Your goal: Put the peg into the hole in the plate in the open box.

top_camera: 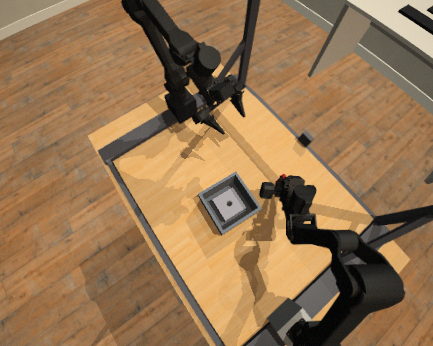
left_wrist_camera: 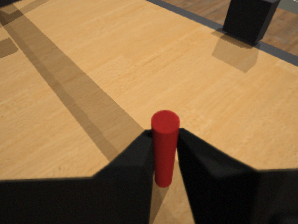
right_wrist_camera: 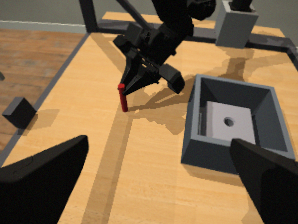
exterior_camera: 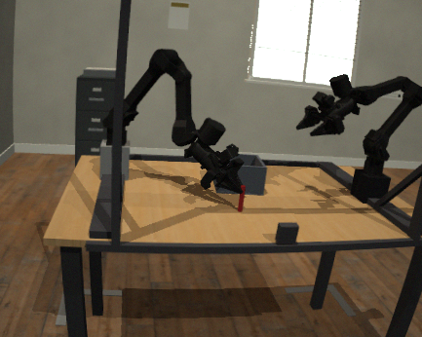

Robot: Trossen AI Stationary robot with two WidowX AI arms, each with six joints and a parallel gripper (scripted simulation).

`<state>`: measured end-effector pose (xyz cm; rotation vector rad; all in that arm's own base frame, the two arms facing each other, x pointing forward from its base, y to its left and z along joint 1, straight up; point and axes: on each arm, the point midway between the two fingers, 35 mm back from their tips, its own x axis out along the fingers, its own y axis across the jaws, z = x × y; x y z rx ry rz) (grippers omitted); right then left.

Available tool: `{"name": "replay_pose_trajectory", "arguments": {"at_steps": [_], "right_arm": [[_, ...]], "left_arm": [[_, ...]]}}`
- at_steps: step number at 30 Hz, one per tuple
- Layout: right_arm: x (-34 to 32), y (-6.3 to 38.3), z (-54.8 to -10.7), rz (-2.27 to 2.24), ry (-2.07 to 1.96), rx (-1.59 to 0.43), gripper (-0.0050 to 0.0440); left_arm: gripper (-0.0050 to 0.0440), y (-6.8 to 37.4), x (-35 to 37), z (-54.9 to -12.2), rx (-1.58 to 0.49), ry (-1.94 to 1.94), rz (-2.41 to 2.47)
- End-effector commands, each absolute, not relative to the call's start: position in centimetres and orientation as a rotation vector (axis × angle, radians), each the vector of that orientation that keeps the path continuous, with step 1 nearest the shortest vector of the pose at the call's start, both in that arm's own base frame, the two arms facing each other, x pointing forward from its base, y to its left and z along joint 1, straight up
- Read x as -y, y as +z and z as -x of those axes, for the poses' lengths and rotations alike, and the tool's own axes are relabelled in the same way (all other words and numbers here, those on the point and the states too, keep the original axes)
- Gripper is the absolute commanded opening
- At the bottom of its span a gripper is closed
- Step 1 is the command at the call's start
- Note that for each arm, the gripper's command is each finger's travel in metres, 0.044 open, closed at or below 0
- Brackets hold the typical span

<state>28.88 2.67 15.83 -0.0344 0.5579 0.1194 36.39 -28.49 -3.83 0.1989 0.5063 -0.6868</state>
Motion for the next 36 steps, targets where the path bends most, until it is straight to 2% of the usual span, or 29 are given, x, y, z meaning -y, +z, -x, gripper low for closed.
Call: {"name": "replay_pose_trajectory", "arguments": {"at_steps": [1, 4, 18, 20, 35, 36], "right_arm": [[-2.7, 16.5, -29.0, 0.034, 0.119, -0.539, 0.044], [-2.7, 16.5, -29.0, 0.034, 0.119, -0.539, 0.044], [-2.7, 16.5, -29.0, 0.034, 0.119, -0.539, 0.044], [-2.7, 16.5, -29.0, 0.034, 0.119, -0.539, 0.044], [-2.7, 16.5, -29.0, 0.034, 0.119, -0.539, 0.044], [-2.7, 16.5, -29.0, 0.034, 0.119, -0.539, 0.044]], "left_arm": [[0.0024, -3.0, 28.8, -36.7, -0.485, -0.687, -0.191], [0.009, -3.0, 28.8, -36.7, -0.485, -0.687, -0.191], [0.009, -3.0, 28.8, -36.7, -0.485, -0.687, -0.191], [0.013, -3.0, 28.8, -36.7, -0.485, -0.687, -0.191], [0.013, 0.6, 24.7, -31.9, -0.483, -0.688, -0.194], [0.0154, 0.6, 24.7, -31.9, -0.483, -0.688, -0.194]]}}
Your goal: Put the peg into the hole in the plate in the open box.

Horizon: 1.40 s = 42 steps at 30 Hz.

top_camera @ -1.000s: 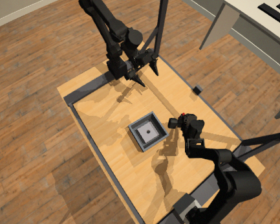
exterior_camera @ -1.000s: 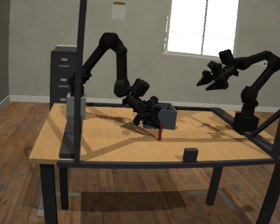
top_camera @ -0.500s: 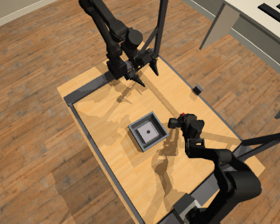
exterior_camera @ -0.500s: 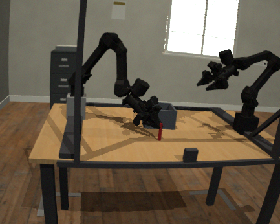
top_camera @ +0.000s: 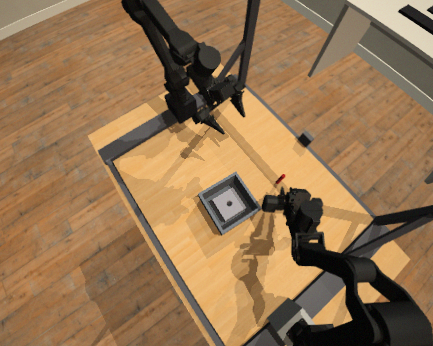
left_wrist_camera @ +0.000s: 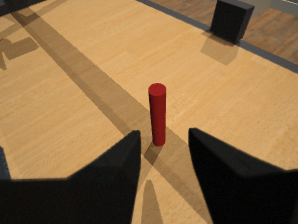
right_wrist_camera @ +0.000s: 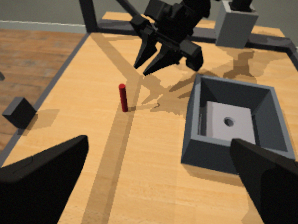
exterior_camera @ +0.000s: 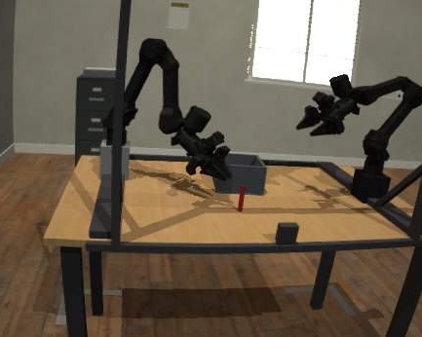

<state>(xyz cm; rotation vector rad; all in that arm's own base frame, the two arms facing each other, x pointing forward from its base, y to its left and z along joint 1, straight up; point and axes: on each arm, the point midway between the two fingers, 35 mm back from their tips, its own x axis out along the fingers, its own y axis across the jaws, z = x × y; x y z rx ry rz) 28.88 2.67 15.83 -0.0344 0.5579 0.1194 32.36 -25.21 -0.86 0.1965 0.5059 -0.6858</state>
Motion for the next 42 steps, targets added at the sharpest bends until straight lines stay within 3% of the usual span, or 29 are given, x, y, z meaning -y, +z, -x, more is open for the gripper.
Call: {"name": "replay_pose_trajectory", "arguments": {"at_steps": [1, 6, 8, 14, 22, 42], "right_arm": [[-2.7, 16.5, -29.0, 0.034, 0.119, -0.539, 0.044], [-3.1, 18.6, -29.1, 0.038, 0.136, -0.521, 0.044], [-3.1, 18.6, -29.1, 0.038, 0.136, -0.521, 0.044], [-4.0, 22.9, -28.5, 0.048, 0.169, -0.521, 0.044], [-4.5, 25.1, -27.9, 0.054, 0.189, -0.527, 0.044], [-4.5, 25.2, -27.7, 0.055, 0.19, -0.534, 0.044]], "left_arm": [[0.0178, 0.3, 24.9, -32.1, -0.489, -0.683, -0.184], [0.0298, 1.2, 26.1, -33.7, -0.474, -0.654, -0.126], [0.0298, 1.2, 26.1, -33.7, -0.474, -0.654, -0.126], [0.044, 2.0, 28.5, -36.7, -0.548, -0.631, -0.137], [0.044, 4.6, 31.2, -39.5, -0.588, -0.634, -0.167], [0.044, 5.4, 31.8, -39.3, -0.869, -0.617, -0.29]]}}
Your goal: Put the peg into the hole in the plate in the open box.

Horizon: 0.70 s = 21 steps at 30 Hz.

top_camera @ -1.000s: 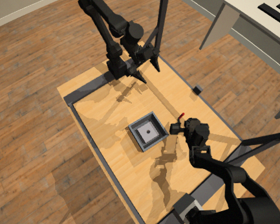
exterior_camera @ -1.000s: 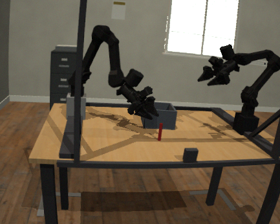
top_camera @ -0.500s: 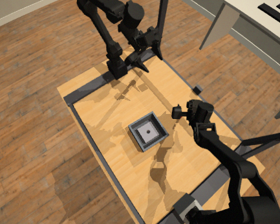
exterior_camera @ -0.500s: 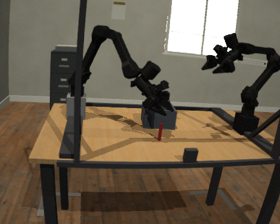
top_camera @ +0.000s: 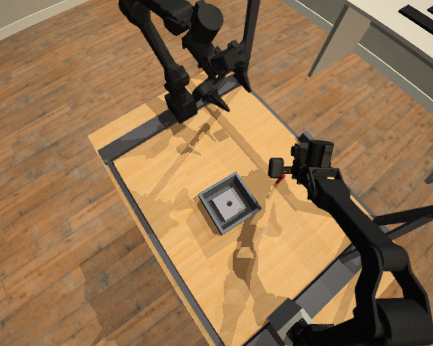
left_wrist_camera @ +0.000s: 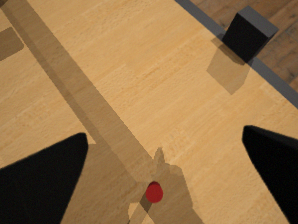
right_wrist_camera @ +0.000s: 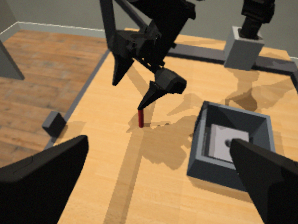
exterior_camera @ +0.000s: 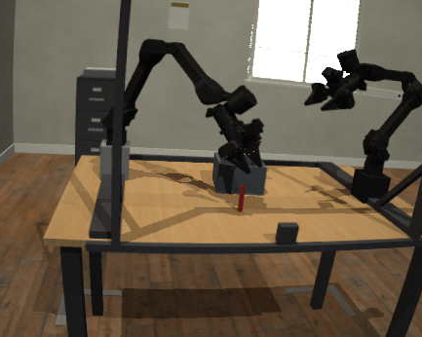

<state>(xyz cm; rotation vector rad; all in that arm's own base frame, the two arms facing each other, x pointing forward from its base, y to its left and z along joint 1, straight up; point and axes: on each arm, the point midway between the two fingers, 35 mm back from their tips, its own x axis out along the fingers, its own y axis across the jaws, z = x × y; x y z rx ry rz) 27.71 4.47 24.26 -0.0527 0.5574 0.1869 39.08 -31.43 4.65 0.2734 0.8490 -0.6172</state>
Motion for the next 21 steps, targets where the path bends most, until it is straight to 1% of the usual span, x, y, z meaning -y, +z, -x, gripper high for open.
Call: {"name": "replay_pose_trajectory", "arguments": {"at_steps": [1, 11, 21], "right_arm": [[-4.5, 25.2, -27.7, 0.055, 0.19, -0.533, 0.044], [-4.5, 25.0, -27.7, 0.053, 0.188, -0.539, 0.044], [-4.5, 25.0, -27.7, 0.053, 0.188, -0.539, 0.044]], "left_arm": [[0.044, 4.9, 31.2, -38.6, -0.928, -0.609, -0.31], [0.044, 5.3, 29.5, -36.1, -1.142, -0.584, -0.398], [0.044, 5.7, 29.4, -36.0, -1.143, -0.585, -0.398]]}}
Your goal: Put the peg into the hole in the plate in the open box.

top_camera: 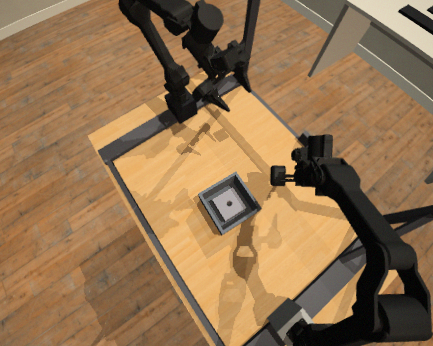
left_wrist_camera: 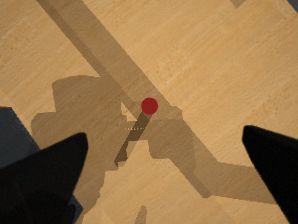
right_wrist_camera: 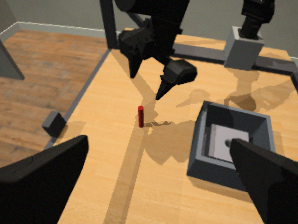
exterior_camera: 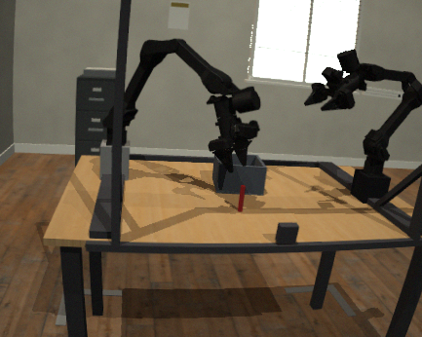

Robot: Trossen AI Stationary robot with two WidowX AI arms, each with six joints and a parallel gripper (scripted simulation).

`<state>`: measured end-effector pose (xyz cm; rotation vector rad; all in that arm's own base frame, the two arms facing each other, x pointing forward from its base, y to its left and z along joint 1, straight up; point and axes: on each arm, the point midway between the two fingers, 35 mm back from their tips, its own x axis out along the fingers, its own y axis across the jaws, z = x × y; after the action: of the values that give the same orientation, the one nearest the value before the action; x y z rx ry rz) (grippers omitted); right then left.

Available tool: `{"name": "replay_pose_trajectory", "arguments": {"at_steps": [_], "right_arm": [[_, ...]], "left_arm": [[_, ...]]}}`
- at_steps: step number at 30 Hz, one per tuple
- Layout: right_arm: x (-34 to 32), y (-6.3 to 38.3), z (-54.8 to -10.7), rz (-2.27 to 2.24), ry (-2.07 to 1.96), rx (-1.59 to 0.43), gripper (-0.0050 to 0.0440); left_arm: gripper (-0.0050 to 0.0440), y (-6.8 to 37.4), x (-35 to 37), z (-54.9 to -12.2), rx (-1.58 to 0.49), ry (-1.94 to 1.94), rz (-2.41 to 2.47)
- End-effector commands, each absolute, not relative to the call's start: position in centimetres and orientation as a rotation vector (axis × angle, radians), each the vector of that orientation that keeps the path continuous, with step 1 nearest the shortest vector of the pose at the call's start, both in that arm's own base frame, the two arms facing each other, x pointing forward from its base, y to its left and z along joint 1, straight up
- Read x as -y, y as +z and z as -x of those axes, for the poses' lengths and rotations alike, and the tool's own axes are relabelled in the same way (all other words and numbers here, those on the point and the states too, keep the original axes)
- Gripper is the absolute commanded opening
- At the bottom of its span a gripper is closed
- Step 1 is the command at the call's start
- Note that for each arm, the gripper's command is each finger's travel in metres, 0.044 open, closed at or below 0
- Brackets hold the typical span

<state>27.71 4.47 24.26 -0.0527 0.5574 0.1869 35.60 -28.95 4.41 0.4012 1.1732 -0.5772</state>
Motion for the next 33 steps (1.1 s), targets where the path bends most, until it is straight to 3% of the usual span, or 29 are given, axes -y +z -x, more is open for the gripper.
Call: {"name": "replay_pose_trajectory", "arguments": {"at_steps": [1, 6, 11, 13, 19, 33], "right_arm": [[-4.5, 25.0, -27.7, 0.053, 0.188, -0.539, 0.044], [-4.5, 25.0, -27.7, 0.053, 0.188, -0.539, 0.044], [-4.5, 25.0, -27.7, 0.053, 0.188, -0.539, 0.044], [-4.5, 25.0, -27.7, 0.053, 0.188, -0.539, 0.044], [-4.5, 25.0, -27.7, 0.053, 0.188, -0.539, 0.044], [-4.5, 25.0, -27.7, 0.053, 0.188, -0.539, 0.044]], "left_arm": [[0.044, 5.7, 29.4, -36.0, -1.143, -0.585, -0.398], [0.044, 5.6, 29.2, -35.9, -1.148, -0.583, -0.395], [0.032, 3.4, 28.9, -36.4, -1.167, -0.583, -0.401], [0.032, 3.4, 28.9, -36.4, -1.167, -0.583, -0.401], [0.0176, 2.4, 28.8, -37.1, -1.162, -0.585, -0.404], [0.017, 0.5, 29.8, -38.1, -1.148, -0.587, -0.4]]}}
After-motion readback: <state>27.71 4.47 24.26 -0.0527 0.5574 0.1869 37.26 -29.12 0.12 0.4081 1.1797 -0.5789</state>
